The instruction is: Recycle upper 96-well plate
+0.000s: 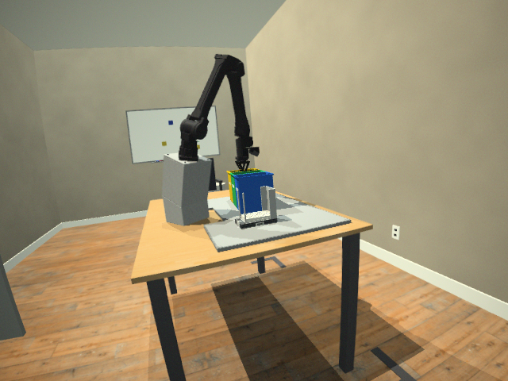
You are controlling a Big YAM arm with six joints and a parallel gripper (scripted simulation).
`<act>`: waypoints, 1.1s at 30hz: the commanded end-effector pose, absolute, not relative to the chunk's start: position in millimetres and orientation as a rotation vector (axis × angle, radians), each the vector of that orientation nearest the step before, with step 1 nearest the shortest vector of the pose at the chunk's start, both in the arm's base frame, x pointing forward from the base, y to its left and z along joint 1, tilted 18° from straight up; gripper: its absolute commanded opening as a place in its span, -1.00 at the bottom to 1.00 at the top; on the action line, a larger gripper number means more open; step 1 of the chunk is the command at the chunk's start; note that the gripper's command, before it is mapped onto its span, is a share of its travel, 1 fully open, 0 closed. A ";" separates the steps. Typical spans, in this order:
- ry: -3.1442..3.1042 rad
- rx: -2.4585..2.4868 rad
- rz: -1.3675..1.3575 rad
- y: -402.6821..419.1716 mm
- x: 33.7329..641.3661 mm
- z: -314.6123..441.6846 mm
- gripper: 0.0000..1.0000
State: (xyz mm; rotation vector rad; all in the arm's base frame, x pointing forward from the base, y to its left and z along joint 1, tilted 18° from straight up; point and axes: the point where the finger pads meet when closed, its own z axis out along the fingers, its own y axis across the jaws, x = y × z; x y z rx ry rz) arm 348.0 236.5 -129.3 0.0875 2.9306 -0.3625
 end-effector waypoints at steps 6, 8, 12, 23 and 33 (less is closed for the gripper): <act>2.930 0.092 -0.365 230.7 355.7 -139.0 -1.00; 2.936 0.090 -0.375 229.2 353.8 -139.0 -1.00; 2.935 0.091 -0.372 230.3 355.1 -138.4 -1.00; 2.932 0.092 -0.368 232.8 358.1 -137.3 -1.00; 2.929 0.093 -0.363 235.0 360.8 -136.2 -1.00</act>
